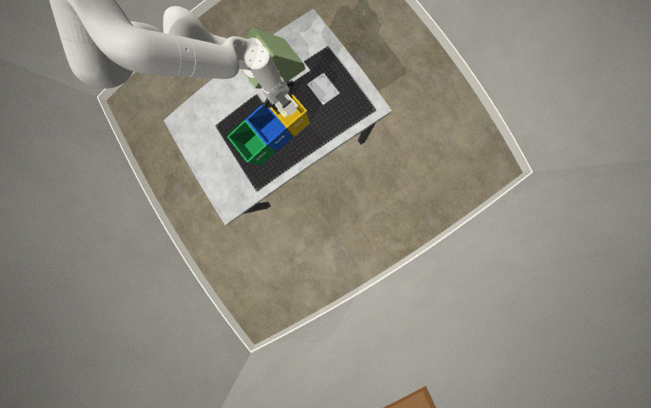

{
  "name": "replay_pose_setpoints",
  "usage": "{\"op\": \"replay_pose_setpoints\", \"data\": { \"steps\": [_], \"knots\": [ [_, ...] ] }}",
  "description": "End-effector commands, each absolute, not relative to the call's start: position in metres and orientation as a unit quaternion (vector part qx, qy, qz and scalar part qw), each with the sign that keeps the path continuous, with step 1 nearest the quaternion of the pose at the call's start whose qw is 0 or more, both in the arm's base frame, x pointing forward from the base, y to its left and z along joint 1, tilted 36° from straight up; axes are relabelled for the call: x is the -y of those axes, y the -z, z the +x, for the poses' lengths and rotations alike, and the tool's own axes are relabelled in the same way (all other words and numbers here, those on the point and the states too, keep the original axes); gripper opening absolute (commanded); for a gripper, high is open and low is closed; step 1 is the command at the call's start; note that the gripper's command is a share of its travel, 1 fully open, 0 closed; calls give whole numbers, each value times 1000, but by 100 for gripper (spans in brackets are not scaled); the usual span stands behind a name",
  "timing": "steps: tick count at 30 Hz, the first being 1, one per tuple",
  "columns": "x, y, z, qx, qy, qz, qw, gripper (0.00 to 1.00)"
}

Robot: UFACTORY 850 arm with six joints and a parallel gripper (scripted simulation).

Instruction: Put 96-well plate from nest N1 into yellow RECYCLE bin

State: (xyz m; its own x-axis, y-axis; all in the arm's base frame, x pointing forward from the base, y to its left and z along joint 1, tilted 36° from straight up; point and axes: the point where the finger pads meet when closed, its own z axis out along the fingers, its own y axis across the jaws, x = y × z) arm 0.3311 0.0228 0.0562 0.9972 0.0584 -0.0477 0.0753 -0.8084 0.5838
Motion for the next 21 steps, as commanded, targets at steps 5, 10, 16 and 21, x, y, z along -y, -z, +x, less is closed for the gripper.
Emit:
{"op": "replay_pose_setpoints", "data": {
  "steps": [5, 10, 16, 21],
  "knots": [
    [-23, -56, 332, -35, 13, 951, 307, 0],
    [-24, -56, 332, -35, 13, 951, 307, 0],
    [-23, -55, 332, -35, 13, 951, 307, 0],
    [-18, -48, 332, -35, 13, 951, 307, 0]
  ]
}}
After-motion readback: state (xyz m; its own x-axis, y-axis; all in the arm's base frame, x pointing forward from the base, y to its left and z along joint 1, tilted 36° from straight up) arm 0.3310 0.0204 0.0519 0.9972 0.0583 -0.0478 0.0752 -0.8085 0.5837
